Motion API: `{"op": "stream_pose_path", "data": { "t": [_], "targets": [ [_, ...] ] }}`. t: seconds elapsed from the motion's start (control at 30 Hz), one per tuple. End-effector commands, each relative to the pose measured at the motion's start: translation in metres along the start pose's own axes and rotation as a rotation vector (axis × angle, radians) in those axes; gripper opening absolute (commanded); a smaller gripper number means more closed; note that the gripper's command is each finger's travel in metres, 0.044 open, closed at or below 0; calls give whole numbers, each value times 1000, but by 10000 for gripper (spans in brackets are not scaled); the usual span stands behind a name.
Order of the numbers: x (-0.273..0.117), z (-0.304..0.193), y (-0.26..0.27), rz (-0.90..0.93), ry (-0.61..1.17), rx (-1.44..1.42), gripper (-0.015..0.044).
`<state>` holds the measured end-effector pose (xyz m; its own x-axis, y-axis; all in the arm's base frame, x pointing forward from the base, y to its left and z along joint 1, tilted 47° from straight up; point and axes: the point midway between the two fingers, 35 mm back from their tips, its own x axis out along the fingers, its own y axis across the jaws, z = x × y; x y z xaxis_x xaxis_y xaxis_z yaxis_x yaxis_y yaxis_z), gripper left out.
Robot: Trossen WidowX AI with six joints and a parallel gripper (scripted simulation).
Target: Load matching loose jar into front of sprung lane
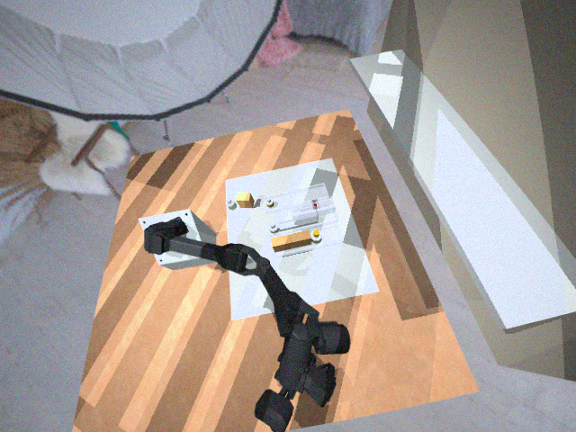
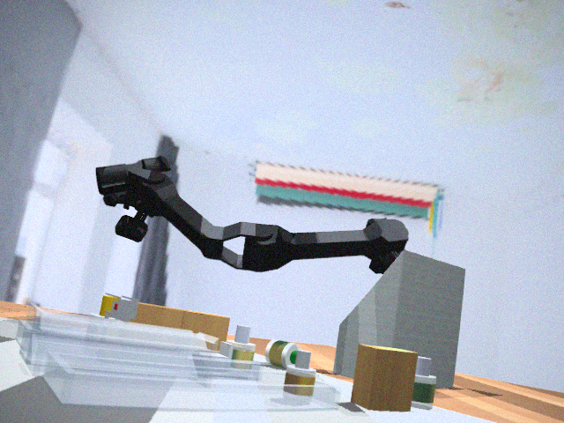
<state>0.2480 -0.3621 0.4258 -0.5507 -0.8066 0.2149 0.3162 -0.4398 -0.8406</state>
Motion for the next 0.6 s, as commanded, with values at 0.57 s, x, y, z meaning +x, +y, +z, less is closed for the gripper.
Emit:
{"op": "stream_pose_path", "data": {
  "t": [0.57],
  "targets": [
    [46,-92,-199,-414,37,487,440]
  ]
}}
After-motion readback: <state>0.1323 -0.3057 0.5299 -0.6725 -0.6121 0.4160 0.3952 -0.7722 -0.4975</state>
